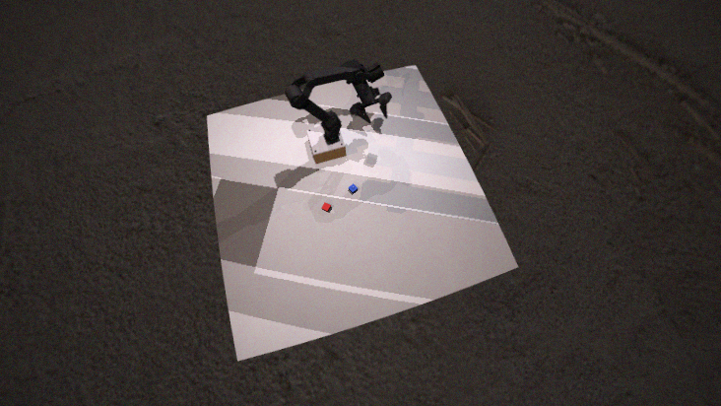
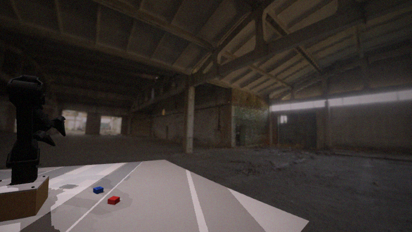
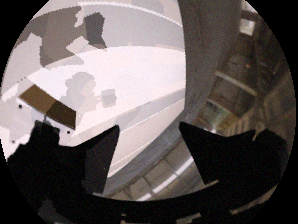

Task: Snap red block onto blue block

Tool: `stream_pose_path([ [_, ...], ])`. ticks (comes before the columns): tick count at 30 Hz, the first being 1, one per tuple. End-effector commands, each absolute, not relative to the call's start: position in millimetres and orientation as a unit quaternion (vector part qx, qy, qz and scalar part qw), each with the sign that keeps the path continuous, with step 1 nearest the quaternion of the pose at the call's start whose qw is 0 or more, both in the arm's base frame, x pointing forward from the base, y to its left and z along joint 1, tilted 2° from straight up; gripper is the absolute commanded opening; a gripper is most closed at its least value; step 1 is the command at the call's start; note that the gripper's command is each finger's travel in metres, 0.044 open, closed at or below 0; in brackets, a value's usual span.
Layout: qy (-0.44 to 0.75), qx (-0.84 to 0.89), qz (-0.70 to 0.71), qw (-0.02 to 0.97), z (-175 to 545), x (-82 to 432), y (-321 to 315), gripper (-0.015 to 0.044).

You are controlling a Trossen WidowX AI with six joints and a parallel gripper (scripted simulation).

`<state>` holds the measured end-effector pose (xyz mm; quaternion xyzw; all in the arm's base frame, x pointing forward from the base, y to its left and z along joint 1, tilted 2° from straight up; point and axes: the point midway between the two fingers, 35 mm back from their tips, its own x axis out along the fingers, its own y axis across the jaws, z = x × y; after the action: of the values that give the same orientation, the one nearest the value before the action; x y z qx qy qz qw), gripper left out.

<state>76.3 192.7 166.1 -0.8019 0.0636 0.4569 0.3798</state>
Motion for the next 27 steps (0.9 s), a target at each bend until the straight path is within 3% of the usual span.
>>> stream_pose_path([
  [1,0.064,-0.802,0.457,0.38,166.1,76.3,192.7,0.0426],
  [15,0.403,-0.603,0.33,0.604,136.8,179.8,166.3,0.044],
  [27,0.619,-0.287,0.103,0.724,99.2,269.1,79.5,0.044],
])
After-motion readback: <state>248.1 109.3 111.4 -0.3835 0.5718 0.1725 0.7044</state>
